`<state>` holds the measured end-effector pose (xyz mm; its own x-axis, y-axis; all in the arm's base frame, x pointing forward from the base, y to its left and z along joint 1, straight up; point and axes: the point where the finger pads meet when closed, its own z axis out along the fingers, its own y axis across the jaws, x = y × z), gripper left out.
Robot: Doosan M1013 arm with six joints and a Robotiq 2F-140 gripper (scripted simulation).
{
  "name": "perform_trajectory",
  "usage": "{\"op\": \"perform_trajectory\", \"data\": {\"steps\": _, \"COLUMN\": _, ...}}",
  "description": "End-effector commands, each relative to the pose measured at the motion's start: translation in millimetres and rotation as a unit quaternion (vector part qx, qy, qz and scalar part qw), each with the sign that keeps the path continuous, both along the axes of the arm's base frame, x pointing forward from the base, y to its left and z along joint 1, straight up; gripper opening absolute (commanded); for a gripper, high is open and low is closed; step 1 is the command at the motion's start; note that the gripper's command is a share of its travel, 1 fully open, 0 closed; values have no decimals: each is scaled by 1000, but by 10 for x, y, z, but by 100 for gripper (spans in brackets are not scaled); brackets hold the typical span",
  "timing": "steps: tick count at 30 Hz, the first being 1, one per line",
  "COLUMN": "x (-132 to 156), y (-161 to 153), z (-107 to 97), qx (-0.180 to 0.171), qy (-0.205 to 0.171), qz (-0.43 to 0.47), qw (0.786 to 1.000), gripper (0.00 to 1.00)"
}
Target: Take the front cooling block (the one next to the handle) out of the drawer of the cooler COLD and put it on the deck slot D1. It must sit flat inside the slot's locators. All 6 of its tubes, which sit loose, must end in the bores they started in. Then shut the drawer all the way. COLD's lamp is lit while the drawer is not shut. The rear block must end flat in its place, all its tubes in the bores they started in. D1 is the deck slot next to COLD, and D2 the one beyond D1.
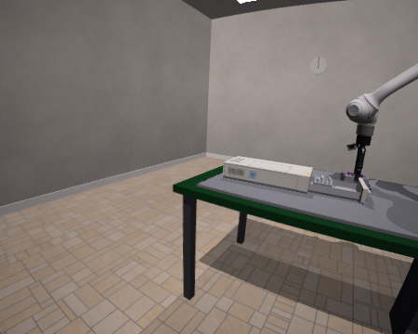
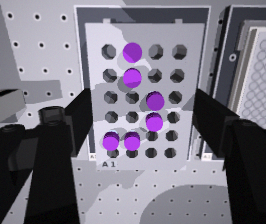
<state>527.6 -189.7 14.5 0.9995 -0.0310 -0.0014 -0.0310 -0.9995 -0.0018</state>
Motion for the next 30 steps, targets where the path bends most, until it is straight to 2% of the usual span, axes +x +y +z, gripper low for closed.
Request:
{"op": "perform_trajectory", "data": {"steps": 1, "x": 6, "y": -1, "z": 7, "qx": 0, "qy": -1, "qz": 0, "qw": 1000, "gripper": 44}}
{"op": "perform_trajectory", "data": {"steps": 17, "x": 6, "y": -1, "z": 7, "qx": 0, "qy": -1, "qz": 0, "qw": 1000, "gripper": 65}}
{"op": "perform_trajectory", "data": {"steps": 30, "x": 6, "y": -1, "z": 7, "qx": 0, "qy": -1, "qz": 0, "qw": 1000, "gripper": 66}}
